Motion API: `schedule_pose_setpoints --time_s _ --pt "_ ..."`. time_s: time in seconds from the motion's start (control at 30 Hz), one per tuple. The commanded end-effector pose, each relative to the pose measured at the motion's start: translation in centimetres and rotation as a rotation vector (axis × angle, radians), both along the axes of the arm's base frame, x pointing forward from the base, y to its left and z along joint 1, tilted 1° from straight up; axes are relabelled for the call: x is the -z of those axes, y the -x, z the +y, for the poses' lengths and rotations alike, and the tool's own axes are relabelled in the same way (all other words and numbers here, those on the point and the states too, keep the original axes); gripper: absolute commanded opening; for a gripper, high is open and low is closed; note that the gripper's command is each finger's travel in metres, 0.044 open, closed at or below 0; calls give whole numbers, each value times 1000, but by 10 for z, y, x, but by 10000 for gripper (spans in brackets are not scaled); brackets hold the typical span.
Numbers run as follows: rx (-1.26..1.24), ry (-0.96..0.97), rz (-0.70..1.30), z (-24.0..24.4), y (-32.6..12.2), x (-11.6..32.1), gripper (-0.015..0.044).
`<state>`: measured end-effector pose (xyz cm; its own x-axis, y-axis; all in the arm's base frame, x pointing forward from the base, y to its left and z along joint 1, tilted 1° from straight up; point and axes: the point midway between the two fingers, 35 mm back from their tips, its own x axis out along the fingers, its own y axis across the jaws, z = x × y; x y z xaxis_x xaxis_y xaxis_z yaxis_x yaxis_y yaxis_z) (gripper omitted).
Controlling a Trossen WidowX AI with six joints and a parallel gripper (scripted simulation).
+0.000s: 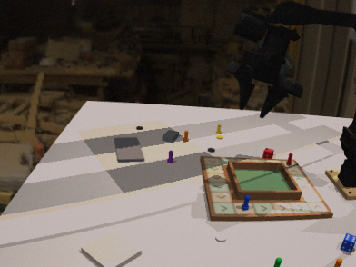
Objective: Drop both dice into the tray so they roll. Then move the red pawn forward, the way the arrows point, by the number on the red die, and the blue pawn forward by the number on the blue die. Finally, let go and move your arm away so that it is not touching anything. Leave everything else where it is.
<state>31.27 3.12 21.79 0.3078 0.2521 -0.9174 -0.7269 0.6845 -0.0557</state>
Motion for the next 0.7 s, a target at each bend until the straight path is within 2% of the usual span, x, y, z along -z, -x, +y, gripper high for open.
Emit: schedule_pose_setpoints --time_s 0.0,0.33,0.67 --pt "404 5 139 -62 12 39 275" --pt "1257 8 386 -182 81 112 275" --pt "1288 7 395 -179 86 115 275"
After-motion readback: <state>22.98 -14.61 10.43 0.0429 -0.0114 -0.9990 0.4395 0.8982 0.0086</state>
